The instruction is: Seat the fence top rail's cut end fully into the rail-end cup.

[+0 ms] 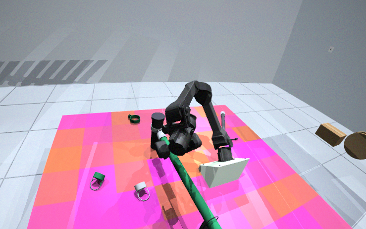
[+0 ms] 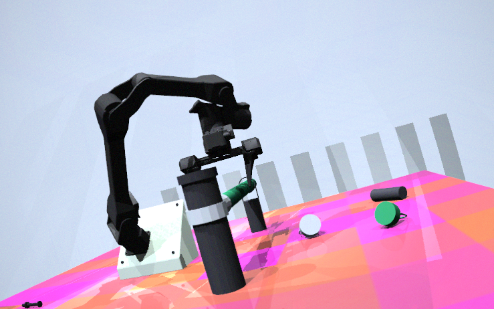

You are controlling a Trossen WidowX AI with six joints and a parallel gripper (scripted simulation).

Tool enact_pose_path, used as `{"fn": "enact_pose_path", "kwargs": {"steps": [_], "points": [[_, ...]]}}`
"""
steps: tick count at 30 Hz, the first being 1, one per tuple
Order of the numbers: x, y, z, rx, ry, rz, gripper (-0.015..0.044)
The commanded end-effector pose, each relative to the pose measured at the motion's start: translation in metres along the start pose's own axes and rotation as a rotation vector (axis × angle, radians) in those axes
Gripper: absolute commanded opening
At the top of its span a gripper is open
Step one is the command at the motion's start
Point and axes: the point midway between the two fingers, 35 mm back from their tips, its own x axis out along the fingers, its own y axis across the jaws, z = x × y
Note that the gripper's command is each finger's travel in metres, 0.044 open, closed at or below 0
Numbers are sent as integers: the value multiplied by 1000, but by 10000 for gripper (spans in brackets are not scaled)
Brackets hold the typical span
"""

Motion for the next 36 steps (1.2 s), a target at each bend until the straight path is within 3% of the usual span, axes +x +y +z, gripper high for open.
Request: {"fn": "enact_pose_path", "kwargs": {"steps": [1,10,36], "points": [[-9,-1,-6,-3,13,11,440],[-47,-4,-5,-12,83,127,440],[-47,-4,-5,-12,83,127,440]]}}
